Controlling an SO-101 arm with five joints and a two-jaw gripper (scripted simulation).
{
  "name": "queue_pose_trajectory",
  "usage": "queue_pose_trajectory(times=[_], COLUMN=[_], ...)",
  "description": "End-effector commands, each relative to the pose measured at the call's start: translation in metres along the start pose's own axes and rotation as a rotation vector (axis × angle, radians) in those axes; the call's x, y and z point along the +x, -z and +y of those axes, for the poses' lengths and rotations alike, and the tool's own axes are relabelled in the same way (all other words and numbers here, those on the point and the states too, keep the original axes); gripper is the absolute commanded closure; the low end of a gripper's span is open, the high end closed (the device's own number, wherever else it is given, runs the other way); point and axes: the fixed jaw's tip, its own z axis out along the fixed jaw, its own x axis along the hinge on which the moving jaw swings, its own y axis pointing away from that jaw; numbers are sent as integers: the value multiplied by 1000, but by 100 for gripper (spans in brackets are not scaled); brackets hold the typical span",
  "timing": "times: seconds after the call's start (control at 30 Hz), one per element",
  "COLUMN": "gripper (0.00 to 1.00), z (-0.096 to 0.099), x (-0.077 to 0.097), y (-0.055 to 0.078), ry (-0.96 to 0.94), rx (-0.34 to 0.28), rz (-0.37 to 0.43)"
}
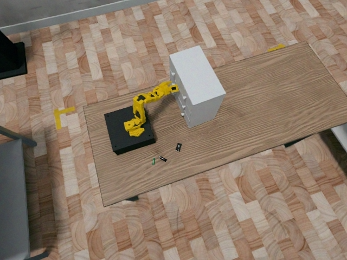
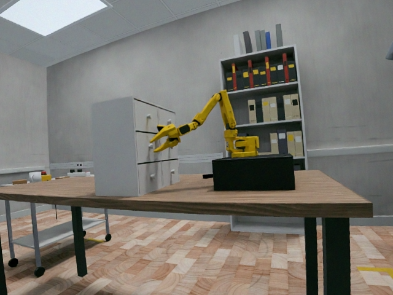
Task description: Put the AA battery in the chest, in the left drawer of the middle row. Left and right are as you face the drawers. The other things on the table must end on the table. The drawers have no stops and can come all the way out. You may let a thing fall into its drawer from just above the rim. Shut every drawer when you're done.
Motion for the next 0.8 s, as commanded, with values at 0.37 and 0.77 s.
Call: queue_pose_trajectory(times=[0.37, 0.77], gripper=[79, 79], z=[-2, -3], x=[-5, -6], y=[-2, -4], ry=[-17, -19], rx=[0, 3], rz=[-15, -20])
